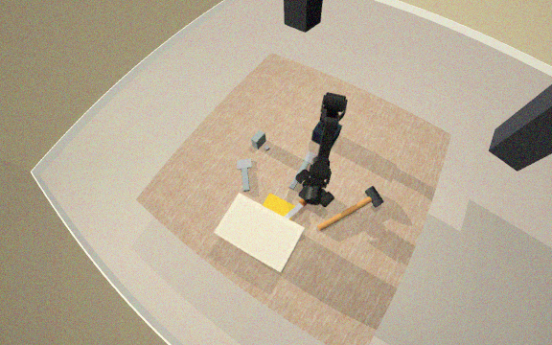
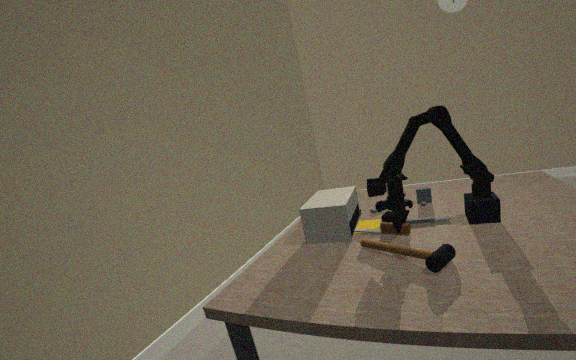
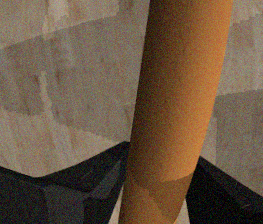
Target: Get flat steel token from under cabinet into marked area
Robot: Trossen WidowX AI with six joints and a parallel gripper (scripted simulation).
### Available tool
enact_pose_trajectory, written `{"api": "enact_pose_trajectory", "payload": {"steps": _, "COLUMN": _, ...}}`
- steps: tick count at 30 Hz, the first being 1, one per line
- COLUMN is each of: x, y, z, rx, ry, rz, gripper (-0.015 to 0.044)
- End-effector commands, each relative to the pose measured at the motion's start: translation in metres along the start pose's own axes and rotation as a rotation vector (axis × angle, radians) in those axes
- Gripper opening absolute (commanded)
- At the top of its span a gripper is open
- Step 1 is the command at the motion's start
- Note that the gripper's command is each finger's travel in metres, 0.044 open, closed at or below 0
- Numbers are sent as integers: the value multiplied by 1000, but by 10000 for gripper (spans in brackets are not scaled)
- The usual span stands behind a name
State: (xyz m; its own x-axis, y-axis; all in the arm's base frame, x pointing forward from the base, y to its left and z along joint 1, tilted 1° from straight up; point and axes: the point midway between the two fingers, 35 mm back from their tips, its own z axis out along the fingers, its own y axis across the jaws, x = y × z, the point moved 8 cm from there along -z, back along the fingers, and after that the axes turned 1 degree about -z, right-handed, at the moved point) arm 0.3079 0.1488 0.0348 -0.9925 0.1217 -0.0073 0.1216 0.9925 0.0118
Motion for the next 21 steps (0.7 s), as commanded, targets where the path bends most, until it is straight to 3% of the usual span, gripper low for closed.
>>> {"api": "enact_pose_trajectory", "payload": {"steps": 1, "x": 8, "y": 0, "z": 1, "rx": 2, "ry": 6, "rz": 1, "gripper": 0}}
{"api": "enact_pose_trajectory", "payload": {"steps": 21, "x": 34, "y": 2, "z": 1, "rx": 2, "ry": 8, "rz": 1, "gripper": 0}}
